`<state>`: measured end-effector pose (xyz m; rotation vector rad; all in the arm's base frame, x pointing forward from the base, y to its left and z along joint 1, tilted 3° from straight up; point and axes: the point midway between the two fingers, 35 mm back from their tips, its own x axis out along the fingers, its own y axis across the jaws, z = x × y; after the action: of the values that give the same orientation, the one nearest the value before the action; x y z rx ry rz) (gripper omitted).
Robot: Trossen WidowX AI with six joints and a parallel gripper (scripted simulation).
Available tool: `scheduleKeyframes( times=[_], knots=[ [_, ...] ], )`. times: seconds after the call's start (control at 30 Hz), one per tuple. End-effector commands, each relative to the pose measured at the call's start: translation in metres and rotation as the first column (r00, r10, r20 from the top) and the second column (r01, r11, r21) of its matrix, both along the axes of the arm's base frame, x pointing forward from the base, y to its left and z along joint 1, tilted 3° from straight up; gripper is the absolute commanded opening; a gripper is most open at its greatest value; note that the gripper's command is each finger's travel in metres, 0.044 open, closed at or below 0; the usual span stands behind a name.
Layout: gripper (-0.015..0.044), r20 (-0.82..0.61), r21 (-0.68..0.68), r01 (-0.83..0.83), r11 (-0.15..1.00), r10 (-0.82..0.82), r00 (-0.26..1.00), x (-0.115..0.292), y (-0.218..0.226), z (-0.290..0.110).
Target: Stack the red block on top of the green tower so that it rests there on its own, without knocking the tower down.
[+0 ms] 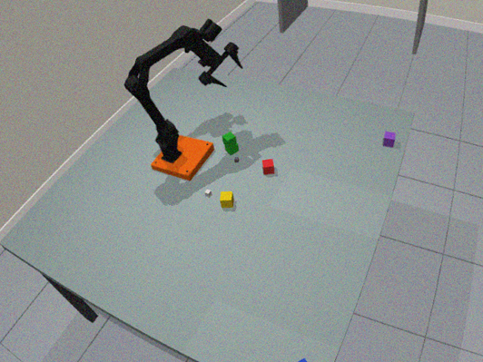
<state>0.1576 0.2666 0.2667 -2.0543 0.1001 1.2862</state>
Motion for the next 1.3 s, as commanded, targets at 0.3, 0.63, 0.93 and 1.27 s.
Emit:
scheduleKeyframes(
  times=[0.3, 0.63, 0.93, 1.27],
  knots=[
    [0.0440, -0.212, 0.013, 0.530, 0.848, -0.516, 0.830, 0.090, -0.020, -0.042],
    [0.0440, -0.377, -0.047, 0.866, 0.499, -0.811, 0.447, 0.155, -0.059, -0.083],
    [0.0440, -0.469, -0.175, 0.984, 0.028, -0.881, -0.058, 0.203, -0.111, -0.127],
    [0.0440, -0.480, -0.271, 0.925, -0.267, -0.796, -0.370, 0.223, -0.137, -0.155]
  ],
)
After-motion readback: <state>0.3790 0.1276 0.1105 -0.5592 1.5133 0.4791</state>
